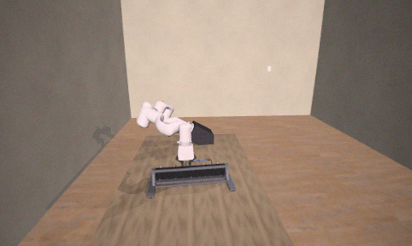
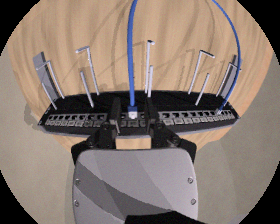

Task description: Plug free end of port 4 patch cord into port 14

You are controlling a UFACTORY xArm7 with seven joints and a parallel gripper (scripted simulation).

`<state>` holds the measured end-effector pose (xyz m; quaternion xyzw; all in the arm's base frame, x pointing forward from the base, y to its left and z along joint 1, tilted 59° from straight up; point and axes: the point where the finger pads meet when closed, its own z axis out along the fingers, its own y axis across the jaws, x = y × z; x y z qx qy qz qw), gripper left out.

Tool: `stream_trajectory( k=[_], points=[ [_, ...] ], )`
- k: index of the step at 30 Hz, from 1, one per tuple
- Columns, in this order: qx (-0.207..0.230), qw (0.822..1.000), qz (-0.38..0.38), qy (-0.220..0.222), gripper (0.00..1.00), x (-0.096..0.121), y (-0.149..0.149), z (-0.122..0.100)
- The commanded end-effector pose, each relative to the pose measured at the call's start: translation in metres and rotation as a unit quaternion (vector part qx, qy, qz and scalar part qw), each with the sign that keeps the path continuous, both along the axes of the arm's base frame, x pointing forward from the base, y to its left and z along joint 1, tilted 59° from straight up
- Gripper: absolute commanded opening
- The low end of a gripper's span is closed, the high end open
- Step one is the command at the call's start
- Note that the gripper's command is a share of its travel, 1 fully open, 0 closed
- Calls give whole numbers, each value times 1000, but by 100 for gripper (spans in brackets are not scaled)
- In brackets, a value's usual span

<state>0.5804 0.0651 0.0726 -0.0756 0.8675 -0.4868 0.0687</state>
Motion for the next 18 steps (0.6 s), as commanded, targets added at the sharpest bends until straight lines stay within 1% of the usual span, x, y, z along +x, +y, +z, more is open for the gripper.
stream_trajectory(
  k=[1,18],
  points=[
    [2,1000,2,-1,38,0,3,1],
    [2,1000,2,-1,38,-1,7,3]
  ],
)
